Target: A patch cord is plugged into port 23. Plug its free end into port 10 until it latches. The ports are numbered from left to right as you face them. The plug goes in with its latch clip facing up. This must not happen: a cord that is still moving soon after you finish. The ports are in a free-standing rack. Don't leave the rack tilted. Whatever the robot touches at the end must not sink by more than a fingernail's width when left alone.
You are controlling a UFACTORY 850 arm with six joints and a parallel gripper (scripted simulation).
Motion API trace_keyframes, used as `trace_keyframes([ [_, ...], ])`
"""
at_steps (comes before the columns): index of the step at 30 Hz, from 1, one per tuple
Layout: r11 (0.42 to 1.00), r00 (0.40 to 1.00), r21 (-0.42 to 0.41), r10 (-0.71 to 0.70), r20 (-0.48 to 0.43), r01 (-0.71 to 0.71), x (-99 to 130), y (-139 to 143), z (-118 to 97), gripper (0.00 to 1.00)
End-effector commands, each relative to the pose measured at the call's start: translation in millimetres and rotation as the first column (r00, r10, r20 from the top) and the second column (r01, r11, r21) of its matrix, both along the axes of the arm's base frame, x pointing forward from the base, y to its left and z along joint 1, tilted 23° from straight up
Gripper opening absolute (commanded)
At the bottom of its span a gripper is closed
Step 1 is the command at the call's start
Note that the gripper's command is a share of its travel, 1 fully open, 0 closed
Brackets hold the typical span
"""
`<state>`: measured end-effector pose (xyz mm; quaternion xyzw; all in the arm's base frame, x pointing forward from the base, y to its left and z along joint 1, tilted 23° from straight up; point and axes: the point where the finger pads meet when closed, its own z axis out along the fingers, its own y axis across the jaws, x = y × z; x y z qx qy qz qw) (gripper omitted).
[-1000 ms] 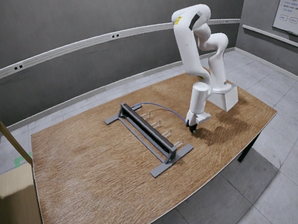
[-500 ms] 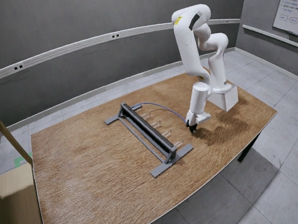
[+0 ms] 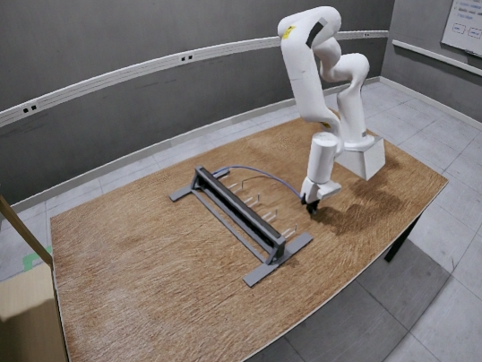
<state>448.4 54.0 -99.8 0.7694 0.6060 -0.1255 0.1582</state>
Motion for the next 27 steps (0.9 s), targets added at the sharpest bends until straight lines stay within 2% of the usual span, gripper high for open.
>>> trace_keyframes([
  [1, 1.000, 1.000, 0.001, 0.000, 0.002, 0.000, 1.2, 2.1, 4.1, 0.00],
  [27, 1.000, 1.000, 0.001, 0.000, 0.002, 0.000, 1.2, 16.4, 37.4, 0.00],
])
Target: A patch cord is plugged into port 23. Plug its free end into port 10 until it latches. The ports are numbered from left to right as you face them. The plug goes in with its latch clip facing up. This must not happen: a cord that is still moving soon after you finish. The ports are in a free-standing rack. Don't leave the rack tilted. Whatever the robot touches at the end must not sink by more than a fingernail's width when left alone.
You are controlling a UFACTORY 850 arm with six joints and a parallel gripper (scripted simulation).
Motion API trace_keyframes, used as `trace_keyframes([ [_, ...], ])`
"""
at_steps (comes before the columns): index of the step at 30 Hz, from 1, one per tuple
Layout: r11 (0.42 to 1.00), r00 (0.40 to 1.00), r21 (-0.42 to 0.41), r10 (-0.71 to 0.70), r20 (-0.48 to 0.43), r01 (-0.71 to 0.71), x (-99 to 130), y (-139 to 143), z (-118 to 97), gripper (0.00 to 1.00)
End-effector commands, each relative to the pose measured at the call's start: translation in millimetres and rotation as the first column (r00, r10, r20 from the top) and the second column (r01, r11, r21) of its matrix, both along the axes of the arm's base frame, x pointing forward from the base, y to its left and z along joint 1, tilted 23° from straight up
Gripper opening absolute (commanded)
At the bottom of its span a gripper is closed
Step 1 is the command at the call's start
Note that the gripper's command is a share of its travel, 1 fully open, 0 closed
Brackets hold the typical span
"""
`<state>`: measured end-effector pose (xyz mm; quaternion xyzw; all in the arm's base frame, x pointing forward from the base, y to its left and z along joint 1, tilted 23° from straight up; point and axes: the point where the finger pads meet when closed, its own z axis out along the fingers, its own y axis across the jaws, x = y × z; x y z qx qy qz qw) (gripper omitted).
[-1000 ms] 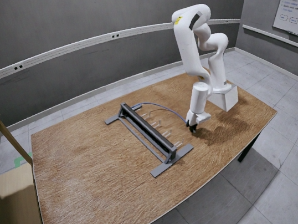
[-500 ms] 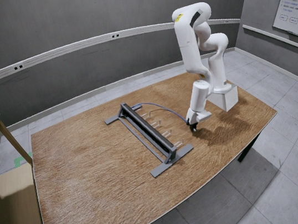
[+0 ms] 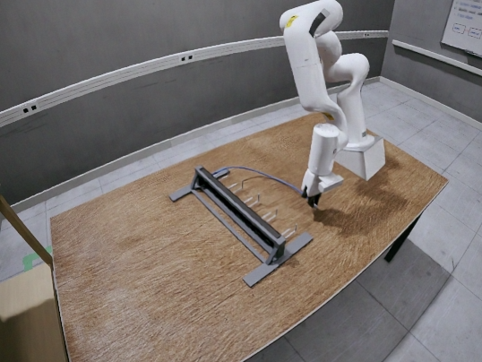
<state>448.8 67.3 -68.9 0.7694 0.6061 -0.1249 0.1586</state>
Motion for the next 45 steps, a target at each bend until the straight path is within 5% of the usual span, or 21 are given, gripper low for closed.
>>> trace_keyframes([
  [1, 1.000, 1.000, 0.000, 0.000, 0.001, 0.000, 0.8, 3.7, 8.1, 0.00],
  [45, 1.000, 1.000, 0.001, -0.018, 0.008, 0.018, 2.9, 8.5, 23.9, 0.00],
])
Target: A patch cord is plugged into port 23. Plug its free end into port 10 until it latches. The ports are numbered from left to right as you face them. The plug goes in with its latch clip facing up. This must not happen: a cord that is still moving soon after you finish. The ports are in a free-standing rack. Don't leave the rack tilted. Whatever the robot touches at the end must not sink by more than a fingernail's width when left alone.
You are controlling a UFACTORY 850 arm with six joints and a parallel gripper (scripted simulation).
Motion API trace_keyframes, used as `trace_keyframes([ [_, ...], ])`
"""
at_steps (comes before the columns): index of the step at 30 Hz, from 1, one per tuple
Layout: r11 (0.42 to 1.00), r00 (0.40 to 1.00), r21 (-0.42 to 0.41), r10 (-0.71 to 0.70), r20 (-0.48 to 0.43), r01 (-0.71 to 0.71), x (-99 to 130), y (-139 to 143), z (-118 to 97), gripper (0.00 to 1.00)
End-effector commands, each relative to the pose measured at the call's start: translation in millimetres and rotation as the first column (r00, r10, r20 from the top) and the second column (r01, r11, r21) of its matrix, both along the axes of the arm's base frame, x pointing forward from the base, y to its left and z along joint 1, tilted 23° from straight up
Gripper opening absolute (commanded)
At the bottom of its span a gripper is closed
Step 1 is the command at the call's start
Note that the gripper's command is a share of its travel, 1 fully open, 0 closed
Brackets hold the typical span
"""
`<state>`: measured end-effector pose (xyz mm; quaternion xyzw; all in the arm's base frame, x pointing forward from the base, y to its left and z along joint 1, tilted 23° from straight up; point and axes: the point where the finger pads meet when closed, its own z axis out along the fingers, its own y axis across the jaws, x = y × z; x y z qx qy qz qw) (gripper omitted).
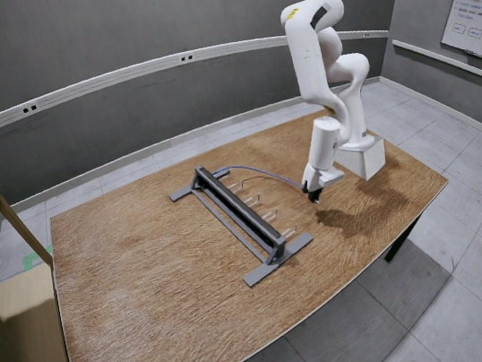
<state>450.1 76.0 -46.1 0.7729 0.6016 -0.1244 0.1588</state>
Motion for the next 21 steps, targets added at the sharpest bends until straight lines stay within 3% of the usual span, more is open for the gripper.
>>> trace_keyframes([
  [1, 1.000, 1.000, 0.001, -0.016, 0.008, 0.016, 2.6, -0.8, 1.6, 0.00],
  [11, 0.977, 0.973, 0.018, -0.213, 0.082, 0.213, 24.9, -16.6, 16.2, 0.00],
  [17, 0.941, 0.932, 0.037, -0.339, 0.129, 0.337, 39.8, -26.7, 25.6, 0.00],
  [21, 0.881, 0.864, 0.065, -0.472, 0.178, 0.468, 56.4, -38.1, 36.3, 0.00],
])
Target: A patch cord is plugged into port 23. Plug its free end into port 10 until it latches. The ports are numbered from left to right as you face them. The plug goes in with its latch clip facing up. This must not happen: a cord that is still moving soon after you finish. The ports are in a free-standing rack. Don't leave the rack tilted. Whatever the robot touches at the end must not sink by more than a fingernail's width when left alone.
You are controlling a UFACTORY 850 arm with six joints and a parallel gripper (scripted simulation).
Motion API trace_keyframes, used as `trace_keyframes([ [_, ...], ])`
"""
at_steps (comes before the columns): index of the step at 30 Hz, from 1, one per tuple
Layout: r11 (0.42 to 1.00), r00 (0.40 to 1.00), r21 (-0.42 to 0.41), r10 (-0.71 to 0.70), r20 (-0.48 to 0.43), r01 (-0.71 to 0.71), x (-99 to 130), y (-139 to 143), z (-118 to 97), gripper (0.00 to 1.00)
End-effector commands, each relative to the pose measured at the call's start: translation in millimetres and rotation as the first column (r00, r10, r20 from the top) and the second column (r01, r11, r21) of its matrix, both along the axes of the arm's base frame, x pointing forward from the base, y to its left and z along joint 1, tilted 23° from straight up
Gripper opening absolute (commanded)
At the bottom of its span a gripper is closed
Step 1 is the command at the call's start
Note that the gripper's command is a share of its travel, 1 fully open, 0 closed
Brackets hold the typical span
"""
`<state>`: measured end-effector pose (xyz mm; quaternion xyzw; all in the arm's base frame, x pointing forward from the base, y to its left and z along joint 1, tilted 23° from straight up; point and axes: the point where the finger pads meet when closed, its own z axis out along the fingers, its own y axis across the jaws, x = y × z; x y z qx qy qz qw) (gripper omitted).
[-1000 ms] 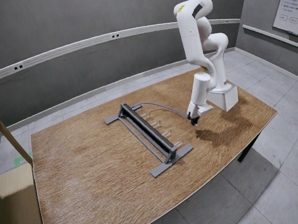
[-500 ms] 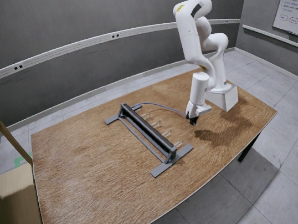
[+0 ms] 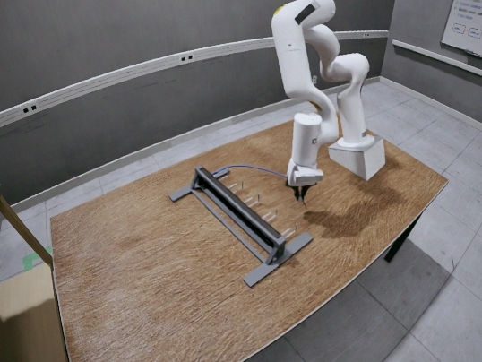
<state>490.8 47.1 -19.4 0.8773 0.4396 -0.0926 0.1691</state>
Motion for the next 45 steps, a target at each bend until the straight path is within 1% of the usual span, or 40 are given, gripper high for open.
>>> trace_keyframes([
  [1, 0.988, 0.986, 0.010, -0.155, 0.062, 0.155, 18.9, -11.5, 11.8, 0.00],
  [6, 0.953, 0.946, 0.029, -0.302, 0.117, 0.300, 36.0, -23.3, 22.7, 0.00],
  [11, 0.897, 0.881, 0.056, -0.441, 0.168, 0.439, 53.2, -35.0, 33.6, 0.00],
  [13, 0.897, 0.881, 0.056, -0.441, 0.168, 0.439, 53.2, -35.0, 33.6, 0.00],
  [20, 0.787, 0.755, 0.105, -0.615, 0.230, 0.608, 76.9, -51.2, 48.7, 0.00],
  [24, 0.730, 0.689, 0.130, -0.679, 0.252, 0.671, 86.8, -58.0, 55.1, 0.00],
  [28, 0.687, 0.640, 0.148, -0.721, 0.266, 0.712, 93.8, -62.8, 59.5, 0.00],
  [30, 0.687, 0.640, 0.148, -0.721, 0.266, 0.712, 93.8, -62.8, 59.5, 0.00],
  [33, 0.665, 0.615, 0.157, -0.740, 0.273, 0.730, 97.2, -65.1, 61.7, 0.00],
  [37, 0.650, 0.598, 0.164, -0.752, 0.277, 0.742, 99.5, -66.8, 63.2, 0.00],
  [45, 0.646, 0.593, 0.165, -0.756, 0.278, 0.745, 100.0, -67.1, 63.5, 0.00],
])
